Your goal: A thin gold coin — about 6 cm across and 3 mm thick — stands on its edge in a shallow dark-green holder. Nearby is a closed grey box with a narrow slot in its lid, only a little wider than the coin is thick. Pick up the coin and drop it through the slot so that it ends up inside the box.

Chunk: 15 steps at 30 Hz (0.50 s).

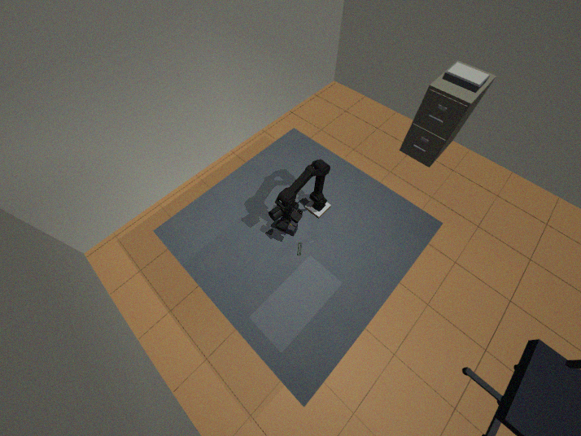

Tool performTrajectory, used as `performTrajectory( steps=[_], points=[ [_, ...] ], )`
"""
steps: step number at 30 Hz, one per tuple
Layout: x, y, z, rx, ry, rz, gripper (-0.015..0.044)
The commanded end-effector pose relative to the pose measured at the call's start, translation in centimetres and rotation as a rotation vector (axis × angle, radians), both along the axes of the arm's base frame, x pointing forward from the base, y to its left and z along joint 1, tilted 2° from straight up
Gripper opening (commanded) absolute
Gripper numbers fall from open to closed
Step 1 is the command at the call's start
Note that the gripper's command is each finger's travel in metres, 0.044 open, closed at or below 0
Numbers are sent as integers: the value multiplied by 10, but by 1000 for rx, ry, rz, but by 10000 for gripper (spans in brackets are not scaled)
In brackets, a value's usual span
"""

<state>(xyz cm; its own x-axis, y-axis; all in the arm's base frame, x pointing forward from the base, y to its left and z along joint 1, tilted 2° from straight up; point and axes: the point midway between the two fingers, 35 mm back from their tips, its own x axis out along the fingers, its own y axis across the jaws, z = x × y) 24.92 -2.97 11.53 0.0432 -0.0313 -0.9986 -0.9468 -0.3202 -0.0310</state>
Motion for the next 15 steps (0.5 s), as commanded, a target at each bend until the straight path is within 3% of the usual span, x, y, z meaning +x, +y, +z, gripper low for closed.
performTrajectory(
  steps=[1,10,15],
  points=[
    [0,0,0,0,0,0,157],
    [0,0,0,0,0,0,161],
    [0,0,13,0,-1,0,292]
  ],
)
